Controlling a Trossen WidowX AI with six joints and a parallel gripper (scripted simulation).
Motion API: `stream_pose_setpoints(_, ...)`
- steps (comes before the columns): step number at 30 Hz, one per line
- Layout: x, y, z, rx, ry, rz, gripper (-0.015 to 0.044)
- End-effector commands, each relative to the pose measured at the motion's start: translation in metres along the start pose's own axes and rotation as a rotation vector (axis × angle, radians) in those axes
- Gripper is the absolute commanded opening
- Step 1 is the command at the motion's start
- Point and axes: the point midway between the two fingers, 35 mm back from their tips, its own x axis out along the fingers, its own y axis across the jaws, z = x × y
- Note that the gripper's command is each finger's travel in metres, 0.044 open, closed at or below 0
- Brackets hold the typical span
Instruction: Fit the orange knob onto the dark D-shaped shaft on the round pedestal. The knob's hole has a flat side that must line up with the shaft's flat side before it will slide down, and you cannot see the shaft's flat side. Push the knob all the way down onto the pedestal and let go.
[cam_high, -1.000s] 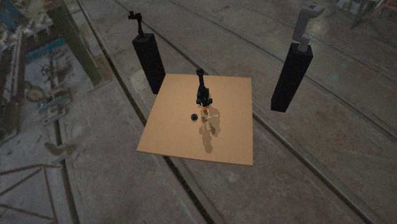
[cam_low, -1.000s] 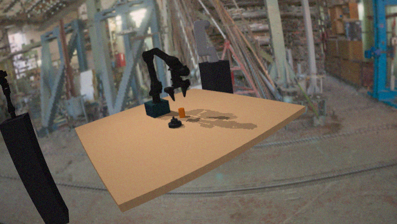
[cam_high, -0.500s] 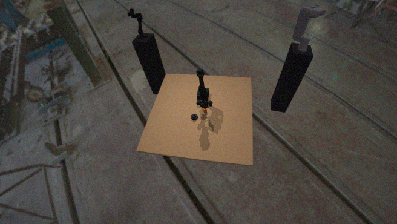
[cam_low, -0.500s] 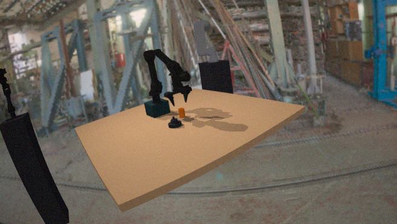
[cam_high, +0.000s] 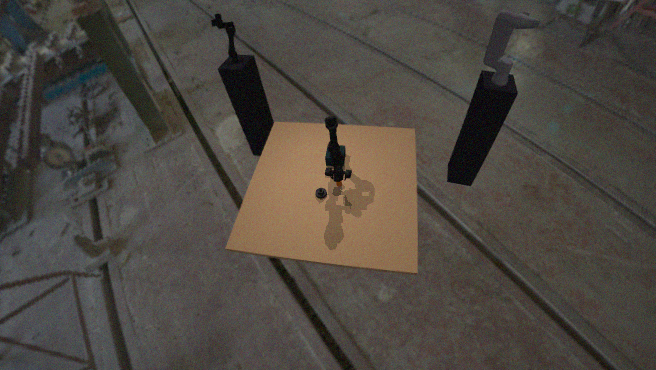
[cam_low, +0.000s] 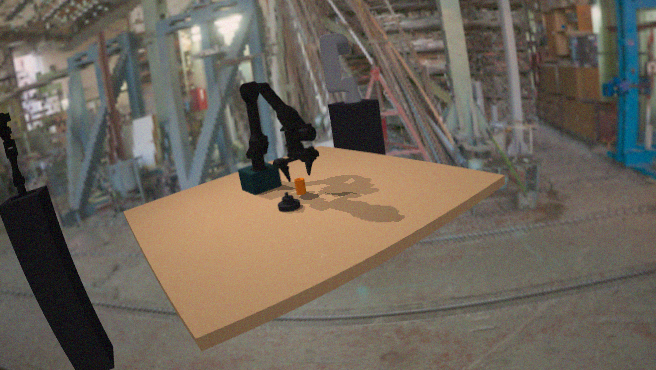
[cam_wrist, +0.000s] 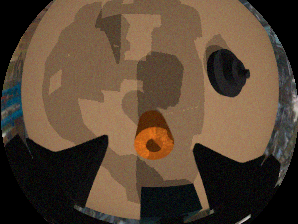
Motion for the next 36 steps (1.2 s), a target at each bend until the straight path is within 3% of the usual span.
stream_pose_setpoints(1, 0.006, -0.001, 0.0, 0.006, 0.0, -0.005, 0.044)
stream_pose_setpoints(33, 0.055, -0.002, -0.003, 0.006, 0.001, -0.005, 0.044)
stream_pose_setpoints(36, 0.055, -0.002, -0.003, 0.006, 0.001, -0.005, 0.0361)
